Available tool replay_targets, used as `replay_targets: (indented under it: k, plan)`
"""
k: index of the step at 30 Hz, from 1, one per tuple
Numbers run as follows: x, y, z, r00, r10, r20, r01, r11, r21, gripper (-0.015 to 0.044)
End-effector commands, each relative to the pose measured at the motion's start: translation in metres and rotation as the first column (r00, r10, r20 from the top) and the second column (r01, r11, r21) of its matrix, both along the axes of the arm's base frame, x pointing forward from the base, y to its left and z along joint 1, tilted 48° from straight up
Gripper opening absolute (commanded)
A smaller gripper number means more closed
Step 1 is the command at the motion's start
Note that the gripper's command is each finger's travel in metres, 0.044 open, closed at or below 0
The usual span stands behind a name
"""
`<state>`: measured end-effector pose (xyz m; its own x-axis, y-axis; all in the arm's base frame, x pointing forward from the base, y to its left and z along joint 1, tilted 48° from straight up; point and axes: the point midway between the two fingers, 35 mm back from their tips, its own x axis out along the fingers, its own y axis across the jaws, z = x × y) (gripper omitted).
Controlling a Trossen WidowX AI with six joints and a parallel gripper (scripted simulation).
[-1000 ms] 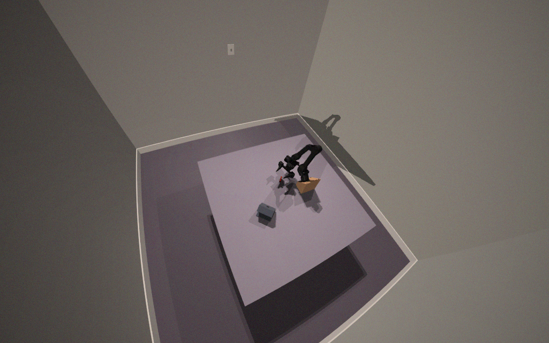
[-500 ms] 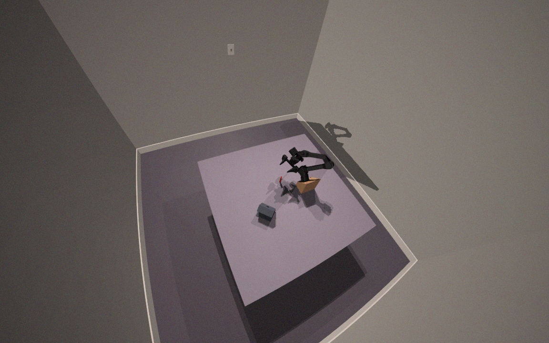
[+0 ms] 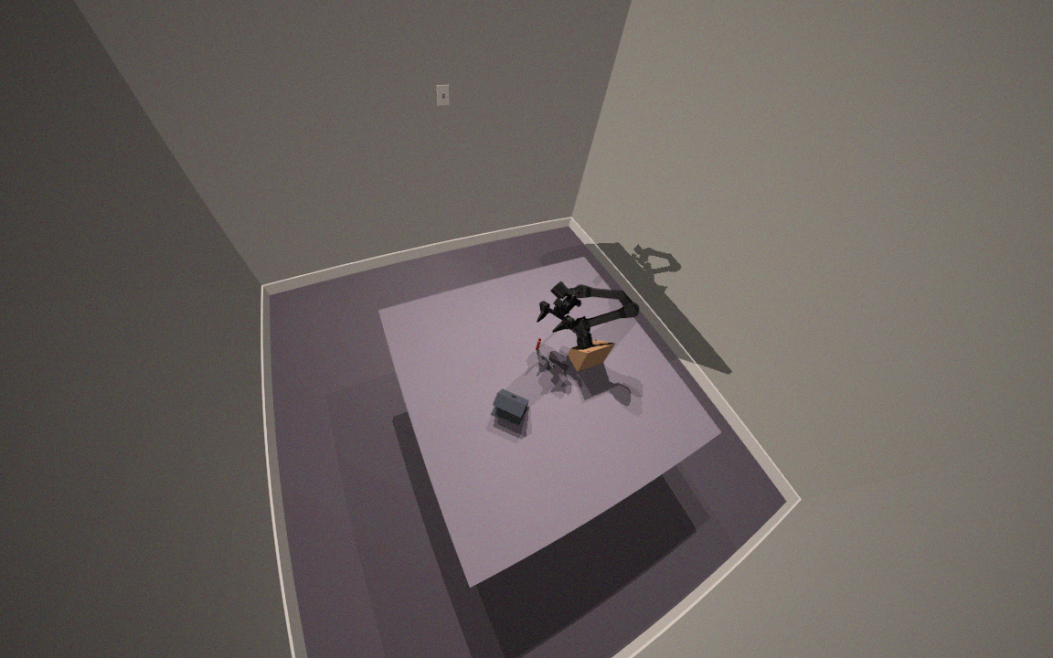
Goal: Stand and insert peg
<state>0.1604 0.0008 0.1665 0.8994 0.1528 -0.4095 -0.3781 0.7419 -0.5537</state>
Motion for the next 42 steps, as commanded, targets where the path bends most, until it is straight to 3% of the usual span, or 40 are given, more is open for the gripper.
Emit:
replay_targets:
  k: [1,10,19,31,42]
  plan:
    - [0.000,-0.003,-0.009,0.991,-0.047,-0.129,0.059,0.994,0.087,0.0440]
    - [-0.003,-0.010,-0.028,0.916,-0.127,-0.382,0.203,0.965,0.166,0.0440]
    - [-0.009,-0.017,-0.046,0.760,-0.218,-0.612,0.360,0.925,0.117,0.0440]
    - [-0.016,-0.031,-0.060,0.486,-0.401,-0.776,0.499,0.857,-0.130,0.0440]
    - [-0.012,-0.044,-0.060,0.297,-0.625,-0.722,0.511,0.743,-0.433,0.0440]
